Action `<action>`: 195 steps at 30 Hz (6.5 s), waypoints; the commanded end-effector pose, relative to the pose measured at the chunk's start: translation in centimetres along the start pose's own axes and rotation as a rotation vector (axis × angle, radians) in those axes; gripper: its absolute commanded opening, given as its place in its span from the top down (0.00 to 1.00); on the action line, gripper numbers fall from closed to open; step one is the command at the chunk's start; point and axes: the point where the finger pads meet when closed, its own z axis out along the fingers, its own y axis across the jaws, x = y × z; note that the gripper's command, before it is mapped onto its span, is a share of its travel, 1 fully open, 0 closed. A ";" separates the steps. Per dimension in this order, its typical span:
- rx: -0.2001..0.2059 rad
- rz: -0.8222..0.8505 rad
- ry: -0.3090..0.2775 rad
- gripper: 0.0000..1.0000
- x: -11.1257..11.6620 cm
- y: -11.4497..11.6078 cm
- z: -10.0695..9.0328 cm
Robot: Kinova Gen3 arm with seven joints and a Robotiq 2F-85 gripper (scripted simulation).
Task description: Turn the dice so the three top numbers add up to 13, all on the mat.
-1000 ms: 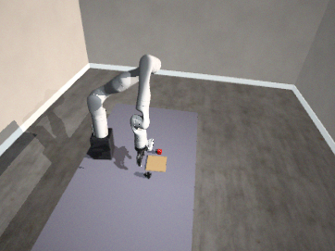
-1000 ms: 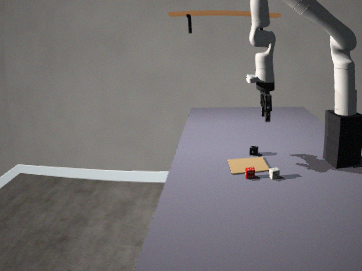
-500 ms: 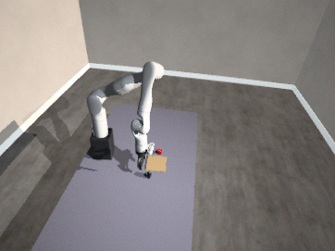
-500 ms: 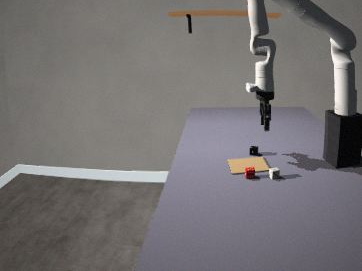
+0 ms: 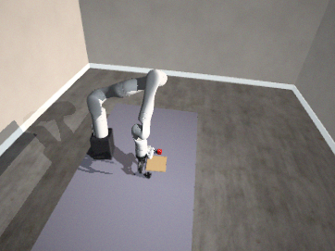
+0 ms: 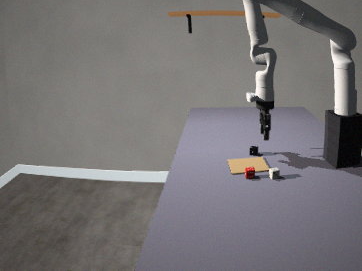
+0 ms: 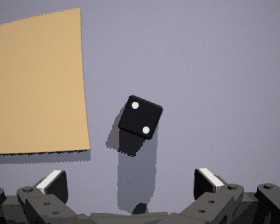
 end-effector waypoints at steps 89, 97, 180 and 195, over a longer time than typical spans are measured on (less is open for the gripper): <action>0.000 0.001 -0.013 0.00 2.3 -17.4 1.8; 0.000 0.001 -0.013 0.00 2.9 -21.3 1.8; 0.000 0.001 -0.013 0.00 -5.3 -24.7 1.7; 0.000 0.001 -0.013 0.00 -5.3 -24.7 1.7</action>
